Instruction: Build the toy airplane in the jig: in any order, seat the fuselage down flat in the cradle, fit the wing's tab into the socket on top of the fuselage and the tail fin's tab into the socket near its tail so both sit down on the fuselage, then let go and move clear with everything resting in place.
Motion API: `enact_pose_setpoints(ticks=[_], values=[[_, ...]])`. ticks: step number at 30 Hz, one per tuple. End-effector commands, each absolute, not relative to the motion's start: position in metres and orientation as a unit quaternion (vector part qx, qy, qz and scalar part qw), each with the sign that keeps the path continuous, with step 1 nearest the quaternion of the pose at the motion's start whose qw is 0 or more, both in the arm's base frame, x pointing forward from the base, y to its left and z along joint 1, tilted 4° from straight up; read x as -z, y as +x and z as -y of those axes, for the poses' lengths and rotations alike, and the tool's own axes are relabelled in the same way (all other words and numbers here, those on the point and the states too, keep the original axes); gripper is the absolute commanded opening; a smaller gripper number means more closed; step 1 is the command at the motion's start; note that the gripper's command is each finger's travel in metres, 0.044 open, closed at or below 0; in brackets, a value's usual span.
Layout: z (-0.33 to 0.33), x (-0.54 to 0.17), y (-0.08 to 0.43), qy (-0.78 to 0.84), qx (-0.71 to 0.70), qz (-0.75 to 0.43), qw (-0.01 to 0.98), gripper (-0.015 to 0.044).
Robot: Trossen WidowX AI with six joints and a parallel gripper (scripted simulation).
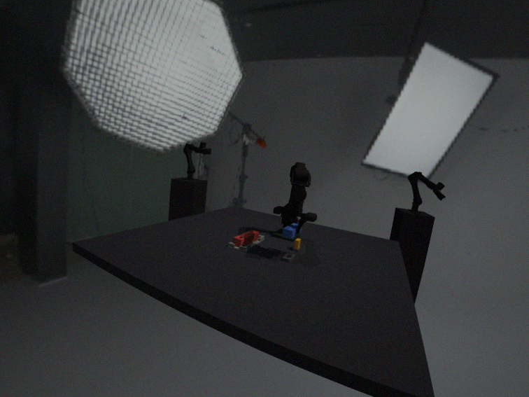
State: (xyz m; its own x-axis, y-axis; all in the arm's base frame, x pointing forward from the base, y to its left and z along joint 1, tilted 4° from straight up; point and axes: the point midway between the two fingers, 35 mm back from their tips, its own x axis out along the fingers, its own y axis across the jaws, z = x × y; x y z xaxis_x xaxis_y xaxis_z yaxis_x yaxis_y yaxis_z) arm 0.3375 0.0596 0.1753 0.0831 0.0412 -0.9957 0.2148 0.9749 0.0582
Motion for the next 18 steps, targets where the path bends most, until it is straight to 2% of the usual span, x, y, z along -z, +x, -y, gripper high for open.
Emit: enact_pose_setpoints(ticks=[1, 18], values=[[-0.06, -0.188, 0.335, 0.098, 0.058, -0.675, 0.729, 0.0], [-0.022, -0.188, 0.33, 0.169, 0.129, -0.667, 0.714, 0.0]])
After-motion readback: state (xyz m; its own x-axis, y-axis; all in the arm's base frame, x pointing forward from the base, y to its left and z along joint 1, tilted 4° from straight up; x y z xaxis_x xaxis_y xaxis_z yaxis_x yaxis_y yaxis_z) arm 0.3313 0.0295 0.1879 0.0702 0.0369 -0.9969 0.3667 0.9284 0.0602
